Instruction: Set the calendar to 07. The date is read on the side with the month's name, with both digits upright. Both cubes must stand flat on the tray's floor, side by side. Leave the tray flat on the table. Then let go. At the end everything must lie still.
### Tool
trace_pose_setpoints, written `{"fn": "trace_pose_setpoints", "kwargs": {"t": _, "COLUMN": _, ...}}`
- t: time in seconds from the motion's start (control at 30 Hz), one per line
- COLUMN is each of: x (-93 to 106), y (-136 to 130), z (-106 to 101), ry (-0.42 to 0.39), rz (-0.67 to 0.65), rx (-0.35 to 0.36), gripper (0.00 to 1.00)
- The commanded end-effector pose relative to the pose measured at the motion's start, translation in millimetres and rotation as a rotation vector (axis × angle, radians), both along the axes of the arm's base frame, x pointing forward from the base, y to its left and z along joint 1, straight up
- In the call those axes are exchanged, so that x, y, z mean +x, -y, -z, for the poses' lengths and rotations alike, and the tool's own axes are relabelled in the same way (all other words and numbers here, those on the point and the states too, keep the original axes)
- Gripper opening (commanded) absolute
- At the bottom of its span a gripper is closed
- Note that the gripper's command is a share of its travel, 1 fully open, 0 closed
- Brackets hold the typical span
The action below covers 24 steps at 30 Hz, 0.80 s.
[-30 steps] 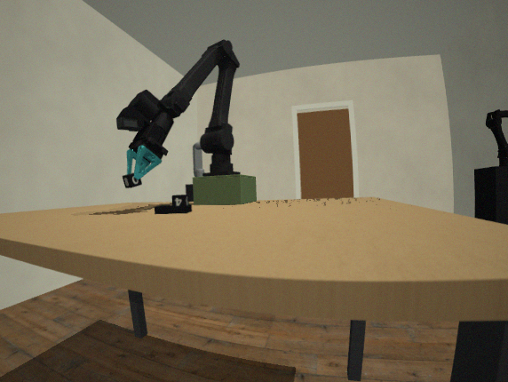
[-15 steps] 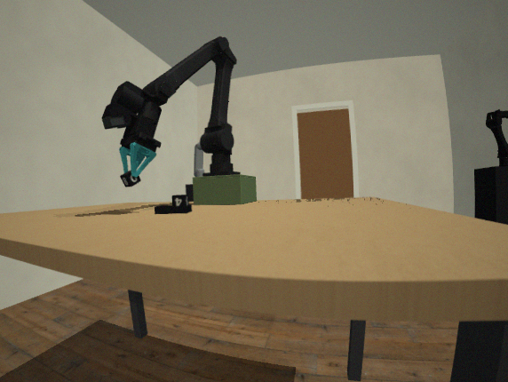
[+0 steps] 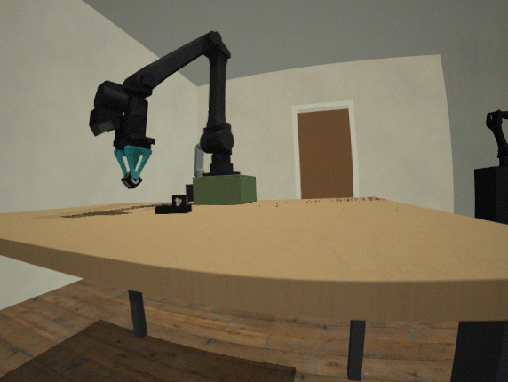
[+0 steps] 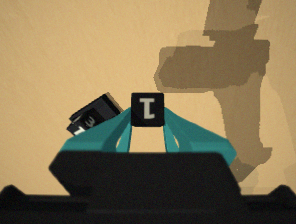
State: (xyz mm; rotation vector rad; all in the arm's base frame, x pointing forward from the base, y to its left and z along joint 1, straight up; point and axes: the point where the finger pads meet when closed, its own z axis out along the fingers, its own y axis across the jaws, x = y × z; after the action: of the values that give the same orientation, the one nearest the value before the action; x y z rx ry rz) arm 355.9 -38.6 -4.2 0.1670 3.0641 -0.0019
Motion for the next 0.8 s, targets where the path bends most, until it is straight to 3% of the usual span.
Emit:
{"fn": "trace_pose_setpoints", "kwargs": {"t": 0.0, "x": 21.5, "y": 1.0, "z": -12.5, "ry": -0.023, "rz": -0.008, "rx": 0.003, "gripper": 0.27}}
{"fn": "trace_pose_setpoints", "kwargs": {"t": 0.23, "x": 21.6, "y": 1.0, "z": -11.8, "ry": -0.070, "rz": -0.009, "rx": 0.008, "gripper": 0.27}}
{"fn": "trace_pose_setpoints", "kwargs": {"t": 0.43, "x": 21.6, "y": 1.0, "z": -9.5, "ry": -0.247, "rz": -0.011, "rx": 0.027, "gripper": 0.27}}
{"fn": "trace_pose_setpoints", "kwargs": {"t": 0.77, "x": 21.4, "y": 0.9, "z": -9.1, "ry": -0.319, "rz": -0.012, "rx": 0.035, "gripper": 0.27}}
